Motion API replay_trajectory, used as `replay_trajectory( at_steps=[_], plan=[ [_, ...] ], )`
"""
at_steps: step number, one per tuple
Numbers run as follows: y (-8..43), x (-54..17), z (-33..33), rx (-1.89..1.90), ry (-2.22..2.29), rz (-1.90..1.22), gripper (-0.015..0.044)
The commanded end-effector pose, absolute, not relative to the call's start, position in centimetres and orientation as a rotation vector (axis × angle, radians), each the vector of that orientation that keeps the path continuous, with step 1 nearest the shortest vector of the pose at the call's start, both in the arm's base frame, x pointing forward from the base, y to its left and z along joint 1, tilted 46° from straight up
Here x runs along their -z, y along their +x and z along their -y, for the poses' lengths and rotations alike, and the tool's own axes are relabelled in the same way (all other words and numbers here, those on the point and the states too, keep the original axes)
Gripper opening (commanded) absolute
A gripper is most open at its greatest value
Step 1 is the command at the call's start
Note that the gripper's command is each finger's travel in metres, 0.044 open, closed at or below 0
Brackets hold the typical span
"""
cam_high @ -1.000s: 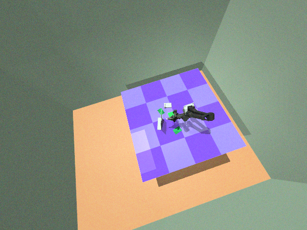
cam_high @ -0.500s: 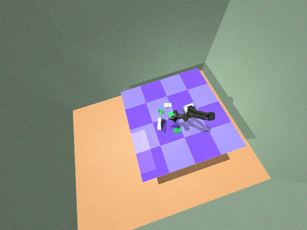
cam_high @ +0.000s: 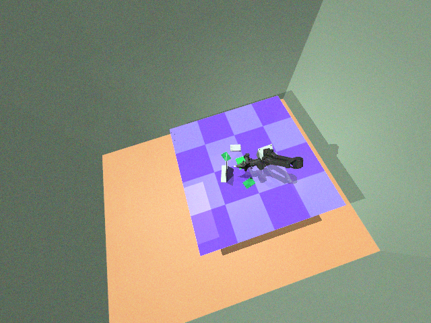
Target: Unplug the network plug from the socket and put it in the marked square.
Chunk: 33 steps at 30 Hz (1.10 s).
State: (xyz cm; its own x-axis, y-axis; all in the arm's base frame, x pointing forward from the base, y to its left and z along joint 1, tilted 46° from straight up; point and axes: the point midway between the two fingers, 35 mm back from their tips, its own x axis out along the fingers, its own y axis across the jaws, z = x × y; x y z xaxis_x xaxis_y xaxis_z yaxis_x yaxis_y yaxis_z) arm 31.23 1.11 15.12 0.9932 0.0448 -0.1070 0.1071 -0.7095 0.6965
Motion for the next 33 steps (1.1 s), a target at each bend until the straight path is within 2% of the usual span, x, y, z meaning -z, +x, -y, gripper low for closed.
replay_trajectory(
  at_steps=[1, 22, 33],
  plan=[
    [31.2, -16.0, -0.6, 0.092, 2.356, -0.103, 0.0000],
    [29.6, -19.4, 2.2, 0.092, 2.356, -0.101, 0.0000],
    [29.3, -12.9, 2.0, 0.381, 2.291, -0.333, 0.0000]
  ],
)
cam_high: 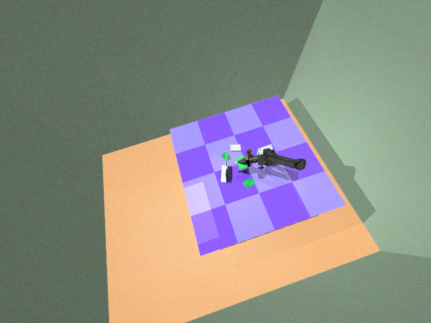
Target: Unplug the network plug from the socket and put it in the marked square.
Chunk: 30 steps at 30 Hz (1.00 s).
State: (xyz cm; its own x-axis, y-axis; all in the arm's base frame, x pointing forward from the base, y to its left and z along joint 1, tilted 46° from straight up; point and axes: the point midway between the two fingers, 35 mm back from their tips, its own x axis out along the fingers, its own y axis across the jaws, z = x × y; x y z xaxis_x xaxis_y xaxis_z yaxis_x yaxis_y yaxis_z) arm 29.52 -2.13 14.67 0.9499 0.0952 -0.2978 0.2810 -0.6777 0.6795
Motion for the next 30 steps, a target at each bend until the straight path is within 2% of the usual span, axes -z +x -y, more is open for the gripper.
replay_trajectory(
  at_steps=[1, 17, 26, 30],
  plan=[
    [29.2, -12.3, 2.0, 0.408, 2.285, -0.359, 0.0000],
    [25.0, -4.1, 0.4, 0.783, 2.216, -0.799, 0.0000],
    [21.7, -1.5, -1.0, 0.936, 2.212, -1.052, 0.0000],
    [21.5, -1.3, -1.1, 0.946, 2.213, -1.070, 0.0000]
  ],
)
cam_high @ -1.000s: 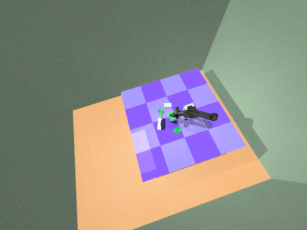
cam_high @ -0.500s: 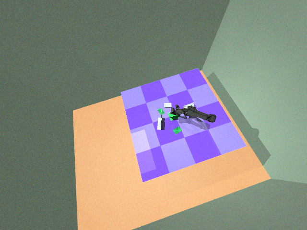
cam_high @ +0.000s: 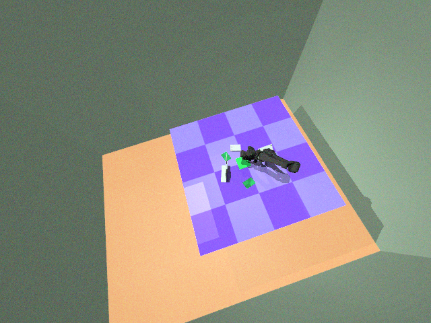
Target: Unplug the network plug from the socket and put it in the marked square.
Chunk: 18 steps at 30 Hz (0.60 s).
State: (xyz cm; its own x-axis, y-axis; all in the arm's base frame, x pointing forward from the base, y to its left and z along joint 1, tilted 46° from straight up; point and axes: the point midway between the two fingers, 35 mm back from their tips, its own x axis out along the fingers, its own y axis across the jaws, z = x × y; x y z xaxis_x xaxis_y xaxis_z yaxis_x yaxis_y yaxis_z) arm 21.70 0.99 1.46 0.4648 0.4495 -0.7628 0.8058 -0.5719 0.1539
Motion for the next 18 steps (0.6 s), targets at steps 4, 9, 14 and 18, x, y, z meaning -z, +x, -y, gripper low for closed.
replay_trajectory(
  at_steps=[4, 9, 14, 18],
  plan=[
    [21.5, -1.1, -1.3, 0.947, 2.212, -1.071, 0.0000],
    [21.5, -0.6, -1.7, 0.949, 2.210, -1.071, 0.0000],
    [21.5, -0.2, -2.1, 0.950, 2.209, -1.071, 0.0000],
    [21.5, 0.2, -2.4, 0.950, 2.208, -1.071, 0.0000]
  ],
)
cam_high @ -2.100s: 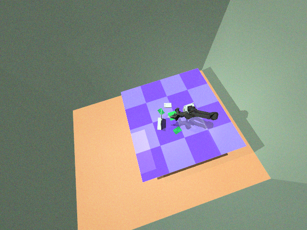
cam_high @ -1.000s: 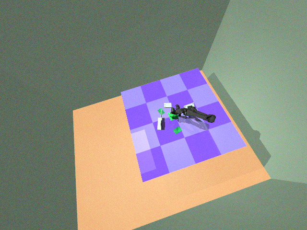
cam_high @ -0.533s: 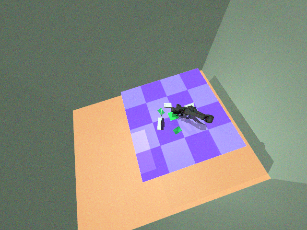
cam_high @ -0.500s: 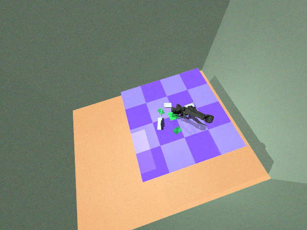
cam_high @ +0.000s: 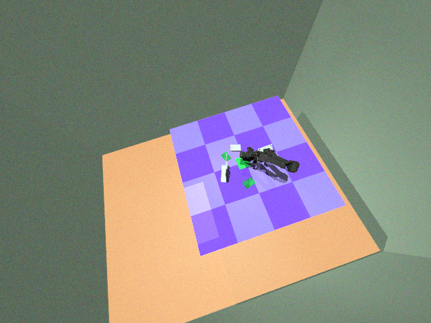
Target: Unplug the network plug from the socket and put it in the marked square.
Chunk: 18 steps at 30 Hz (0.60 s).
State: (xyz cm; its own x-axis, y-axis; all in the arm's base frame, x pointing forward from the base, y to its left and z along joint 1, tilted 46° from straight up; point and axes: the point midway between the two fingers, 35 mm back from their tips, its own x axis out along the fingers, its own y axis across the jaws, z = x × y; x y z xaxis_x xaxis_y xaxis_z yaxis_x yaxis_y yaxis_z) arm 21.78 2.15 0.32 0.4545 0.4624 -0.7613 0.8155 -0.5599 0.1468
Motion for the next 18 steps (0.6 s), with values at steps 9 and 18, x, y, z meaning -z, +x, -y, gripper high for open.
replay_trajectory(
  at_steps=[9, 18],
  plan=[
    [21.5, 0.9, -3.2, 0.951, 2.208, -1.071, 0.0000],
    [21.3, 1.6, -3.9, 0.950, 2.209, -1.071, 0.0000]
  ],
)
